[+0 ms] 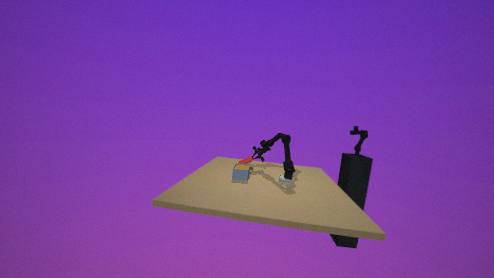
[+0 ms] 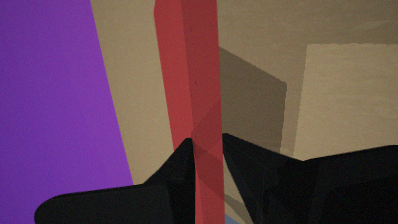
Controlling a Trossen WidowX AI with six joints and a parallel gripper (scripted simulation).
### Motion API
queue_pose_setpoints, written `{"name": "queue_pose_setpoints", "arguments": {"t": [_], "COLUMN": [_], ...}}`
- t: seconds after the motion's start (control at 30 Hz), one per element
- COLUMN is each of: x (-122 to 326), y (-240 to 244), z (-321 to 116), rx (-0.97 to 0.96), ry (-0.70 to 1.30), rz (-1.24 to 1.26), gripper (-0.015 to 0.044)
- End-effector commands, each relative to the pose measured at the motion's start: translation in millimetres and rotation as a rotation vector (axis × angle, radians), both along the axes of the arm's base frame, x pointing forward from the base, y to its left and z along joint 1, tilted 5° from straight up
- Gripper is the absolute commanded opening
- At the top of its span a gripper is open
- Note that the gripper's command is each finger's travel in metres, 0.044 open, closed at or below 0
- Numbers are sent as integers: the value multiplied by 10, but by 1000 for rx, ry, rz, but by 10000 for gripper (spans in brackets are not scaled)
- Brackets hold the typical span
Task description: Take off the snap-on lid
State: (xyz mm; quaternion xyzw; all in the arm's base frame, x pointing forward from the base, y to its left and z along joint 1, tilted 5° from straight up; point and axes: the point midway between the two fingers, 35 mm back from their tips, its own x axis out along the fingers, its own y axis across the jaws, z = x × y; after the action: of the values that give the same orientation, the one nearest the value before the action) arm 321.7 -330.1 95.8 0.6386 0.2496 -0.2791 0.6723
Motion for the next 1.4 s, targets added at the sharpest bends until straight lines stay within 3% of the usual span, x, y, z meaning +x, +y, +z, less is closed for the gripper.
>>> {"name": "queue_pose_setpoints", "arguments": {"t": [0.0,1.37], "x": [5,-16], "y": [7,-12], "z": [-23,-351], "rx": [-3,-3], "ry": [-9,-8], "rz": [9,9], "gripper": [0,0]}}
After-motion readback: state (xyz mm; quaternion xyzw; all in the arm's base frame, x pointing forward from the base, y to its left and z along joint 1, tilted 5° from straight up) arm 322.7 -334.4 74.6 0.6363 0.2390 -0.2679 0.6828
